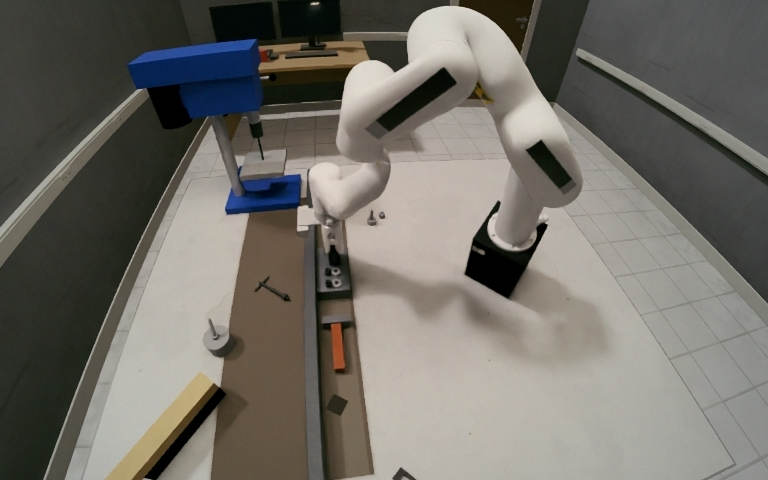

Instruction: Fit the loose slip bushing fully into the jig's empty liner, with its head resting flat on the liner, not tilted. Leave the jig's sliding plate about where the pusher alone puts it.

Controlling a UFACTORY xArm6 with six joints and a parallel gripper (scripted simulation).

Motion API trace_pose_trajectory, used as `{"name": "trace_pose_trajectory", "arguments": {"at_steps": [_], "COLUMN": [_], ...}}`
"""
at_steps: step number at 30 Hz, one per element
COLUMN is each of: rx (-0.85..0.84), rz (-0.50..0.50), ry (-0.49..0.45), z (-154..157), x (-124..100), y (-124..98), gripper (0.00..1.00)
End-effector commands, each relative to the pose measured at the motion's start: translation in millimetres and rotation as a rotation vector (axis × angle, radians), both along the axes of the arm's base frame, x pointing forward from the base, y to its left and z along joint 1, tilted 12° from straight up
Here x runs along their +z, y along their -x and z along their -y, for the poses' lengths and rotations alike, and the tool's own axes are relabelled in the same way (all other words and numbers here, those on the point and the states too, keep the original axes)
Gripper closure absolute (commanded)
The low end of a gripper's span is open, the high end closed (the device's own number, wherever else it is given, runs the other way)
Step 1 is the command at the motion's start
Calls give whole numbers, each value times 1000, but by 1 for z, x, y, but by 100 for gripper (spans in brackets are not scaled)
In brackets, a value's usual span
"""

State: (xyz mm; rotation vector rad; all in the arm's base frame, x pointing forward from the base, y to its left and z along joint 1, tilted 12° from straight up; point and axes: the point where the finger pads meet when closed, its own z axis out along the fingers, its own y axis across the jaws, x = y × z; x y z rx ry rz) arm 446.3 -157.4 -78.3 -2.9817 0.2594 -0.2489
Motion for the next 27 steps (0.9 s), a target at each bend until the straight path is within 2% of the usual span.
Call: {"name": "trace_pose_trajectory", "arguments": {"at_steps": [1, 27], "rx": [0, 0], "rz": [3, 3], "ry": [1, 1], "z": [1, 0], "x": [1, -4], "y": [-1, -2], "gripper": [74, 74]}}
